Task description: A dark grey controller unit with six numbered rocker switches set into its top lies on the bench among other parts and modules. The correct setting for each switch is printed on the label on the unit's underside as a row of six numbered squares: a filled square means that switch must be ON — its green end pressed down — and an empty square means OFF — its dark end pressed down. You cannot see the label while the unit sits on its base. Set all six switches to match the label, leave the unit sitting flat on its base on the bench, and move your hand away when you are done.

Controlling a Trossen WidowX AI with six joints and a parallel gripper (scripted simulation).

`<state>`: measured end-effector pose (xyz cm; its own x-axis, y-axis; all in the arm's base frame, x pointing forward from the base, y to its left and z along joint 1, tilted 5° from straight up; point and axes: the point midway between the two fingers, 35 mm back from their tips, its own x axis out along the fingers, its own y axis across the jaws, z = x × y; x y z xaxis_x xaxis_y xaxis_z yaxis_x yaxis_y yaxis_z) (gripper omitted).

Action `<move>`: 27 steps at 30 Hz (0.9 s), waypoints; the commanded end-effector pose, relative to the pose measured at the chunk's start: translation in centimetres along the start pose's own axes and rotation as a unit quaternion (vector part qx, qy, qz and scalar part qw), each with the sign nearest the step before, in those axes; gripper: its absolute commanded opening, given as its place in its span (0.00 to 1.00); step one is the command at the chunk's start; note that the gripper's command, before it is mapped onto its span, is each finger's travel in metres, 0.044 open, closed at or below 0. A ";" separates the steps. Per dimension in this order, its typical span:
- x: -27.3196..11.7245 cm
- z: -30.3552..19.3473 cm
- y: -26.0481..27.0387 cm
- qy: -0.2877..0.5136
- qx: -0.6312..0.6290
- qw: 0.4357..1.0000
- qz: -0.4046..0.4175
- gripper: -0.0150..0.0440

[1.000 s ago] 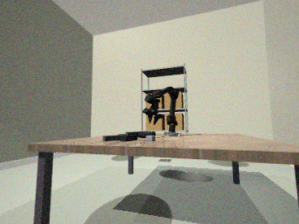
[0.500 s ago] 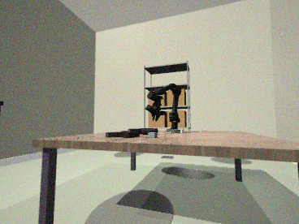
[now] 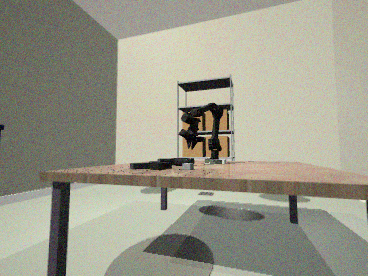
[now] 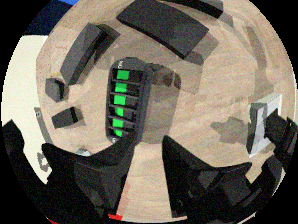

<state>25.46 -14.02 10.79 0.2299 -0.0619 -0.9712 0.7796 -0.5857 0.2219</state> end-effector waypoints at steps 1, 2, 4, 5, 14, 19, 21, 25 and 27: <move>0.0 0.0 0.0 0.000 0.000 1.000 0.000 0.61; 0.0 0.0 0.0 0.000 0.000 1.000 0.000 0.65; 0.0 0.0 0.0 0.000 0.000 1.000 0.000 0.74; 0.0 0.0 0.0 0.000 0.000 1.000 0.000 0.79; -0.7 0.0 0.2 0.000 0.000 1.000 0.000 0.91; -6.2 0.0 1.4 0.000 0.000 1.000 0.000 0.69; -7.6 0.0 1.5 0.000 0.000 1.000 0.000 0.60; -7.8 0.0 1.5 0.000 0.000 1.000 0.000 0.42; -7.8 0.0 1.5 0.000 0.000 1.000 0.000 0.33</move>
<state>24.91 -14.50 18.48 0.2300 -0.0680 -0.9708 0.7760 -0.5892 0.2251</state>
